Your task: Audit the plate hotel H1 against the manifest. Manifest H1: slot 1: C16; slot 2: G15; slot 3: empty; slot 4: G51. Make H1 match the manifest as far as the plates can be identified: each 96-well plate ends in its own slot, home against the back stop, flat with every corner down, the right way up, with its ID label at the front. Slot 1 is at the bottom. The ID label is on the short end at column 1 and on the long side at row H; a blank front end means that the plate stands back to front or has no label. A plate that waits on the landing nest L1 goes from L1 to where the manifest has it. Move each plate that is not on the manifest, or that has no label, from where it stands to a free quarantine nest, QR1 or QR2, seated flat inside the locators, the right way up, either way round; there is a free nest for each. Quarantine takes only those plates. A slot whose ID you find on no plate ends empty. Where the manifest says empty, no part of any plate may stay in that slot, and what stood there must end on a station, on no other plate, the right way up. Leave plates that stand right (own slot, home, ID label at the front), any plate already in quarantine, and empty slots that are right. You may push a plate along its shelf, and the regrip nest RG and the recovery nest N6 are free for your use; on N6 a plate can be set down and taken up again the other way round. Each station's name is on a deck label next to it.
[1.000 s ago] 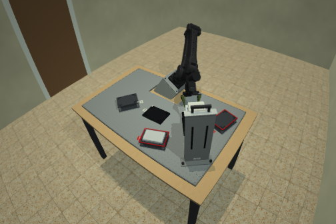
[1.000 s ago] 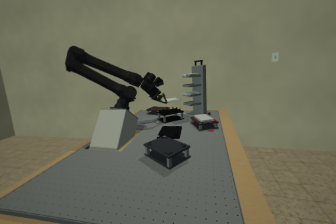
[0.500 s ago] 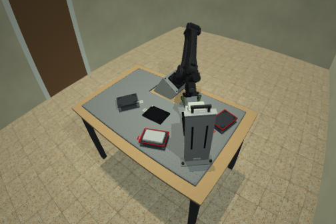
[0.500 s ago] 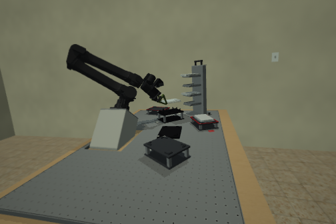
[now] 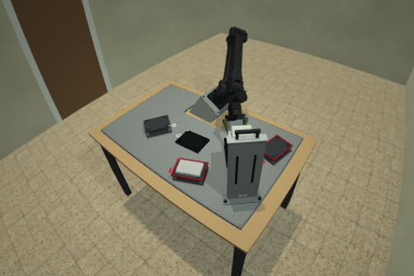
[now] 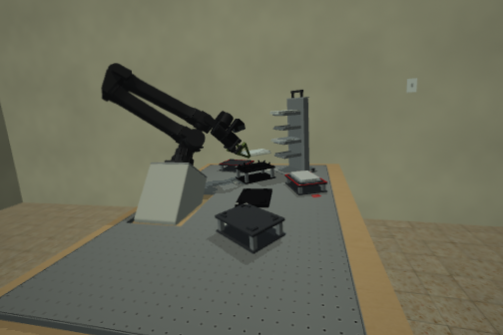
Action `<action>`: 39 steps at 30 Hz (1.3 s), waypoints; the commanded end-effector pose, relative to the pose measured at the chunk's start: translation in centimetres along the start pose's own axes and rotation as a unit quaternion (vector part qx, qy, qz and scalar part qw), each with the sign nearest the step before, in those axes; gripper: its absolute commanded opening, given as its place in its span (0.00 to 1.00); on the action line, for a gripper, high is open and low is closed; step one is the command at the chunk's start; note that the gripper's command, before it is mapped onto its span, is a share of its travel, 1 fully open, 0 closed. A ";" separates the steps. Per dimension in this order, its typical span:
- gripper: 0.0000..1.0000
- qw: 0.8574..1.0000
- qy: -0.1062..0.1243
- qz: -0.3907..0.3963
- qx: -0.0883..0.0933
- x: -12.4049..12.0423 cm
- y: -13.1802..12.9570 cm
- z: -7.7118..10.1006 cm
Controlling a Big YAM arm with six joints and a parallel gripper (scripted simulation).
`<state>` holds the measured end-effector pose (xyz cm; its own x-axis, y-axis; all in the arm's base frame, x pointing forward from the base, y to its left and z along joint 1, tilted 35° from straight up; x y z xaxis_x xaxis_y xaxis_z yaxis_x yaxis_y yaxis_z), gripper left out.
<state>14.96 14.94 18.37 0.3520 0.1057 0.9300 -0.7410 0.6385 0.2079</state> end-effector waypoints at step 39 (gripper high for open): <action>0.86 1.000 -0.008 -0.001 0.006 -1.4 0.5 -1.4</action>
<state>15.03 15.98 16.80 0.3542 0.1078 0.9289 -0.7408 0.6386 0.2084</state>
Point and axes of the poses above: the point where the finger pads meet when closed, its own z axis back along the fingers, its own y axis across the jaws, x = y × z, the point moved 8 cm from there along z, back along the fingers, and after that the axes turned 14 degrees about z, right-handed, at the moved point
